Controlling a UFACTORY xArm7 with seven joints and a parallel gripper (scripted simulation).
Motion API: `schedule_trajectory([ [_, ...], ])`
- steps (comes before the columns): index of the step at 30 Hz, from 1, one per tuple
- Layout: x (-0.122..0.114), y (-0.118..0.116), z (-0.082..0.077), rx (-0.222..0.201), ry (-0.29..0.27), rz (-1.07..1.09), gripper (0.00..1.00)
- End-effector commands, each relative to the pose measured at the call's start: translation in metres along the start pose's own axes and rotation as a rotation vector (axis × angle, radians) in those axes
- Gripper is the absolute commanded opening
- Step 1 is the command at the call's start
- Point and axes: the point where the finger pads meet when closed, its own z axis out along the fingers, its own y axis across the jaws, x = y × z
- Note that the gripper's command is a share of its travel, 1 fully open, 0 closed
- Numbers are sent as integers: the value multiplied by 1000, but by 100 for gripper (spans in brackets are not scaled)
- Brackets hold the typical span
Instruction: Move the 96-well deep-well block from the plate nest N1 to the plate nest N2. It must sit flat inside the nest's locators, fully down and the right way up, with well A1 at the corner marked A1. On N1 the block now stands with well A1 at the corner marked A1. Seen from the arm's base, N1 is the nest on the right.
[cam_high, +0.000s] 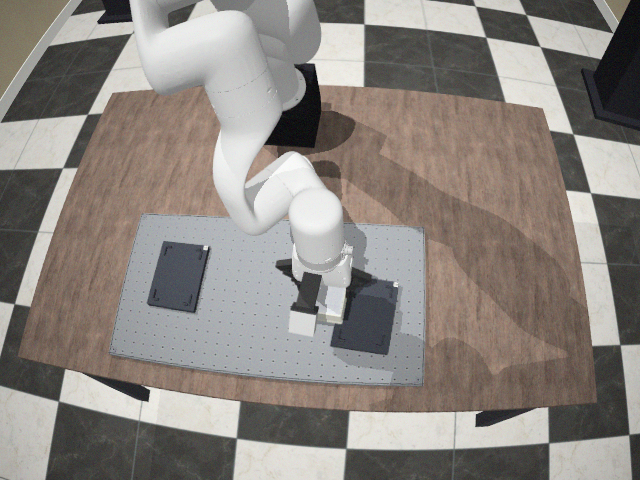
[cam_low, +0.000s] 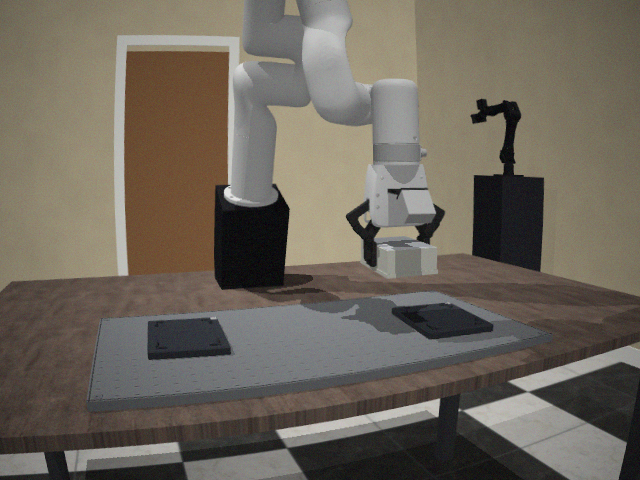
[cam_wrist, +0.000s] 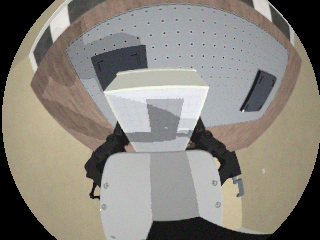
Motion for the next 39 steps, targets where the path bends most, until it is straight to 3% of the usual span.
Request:
schedule_trajectory([
  [1,2,-20,1,-25,26,3,0],
  [22,3,-84,2,-25,27,3,0],
  [39,3,-87,2,-25,27,3,0],
])
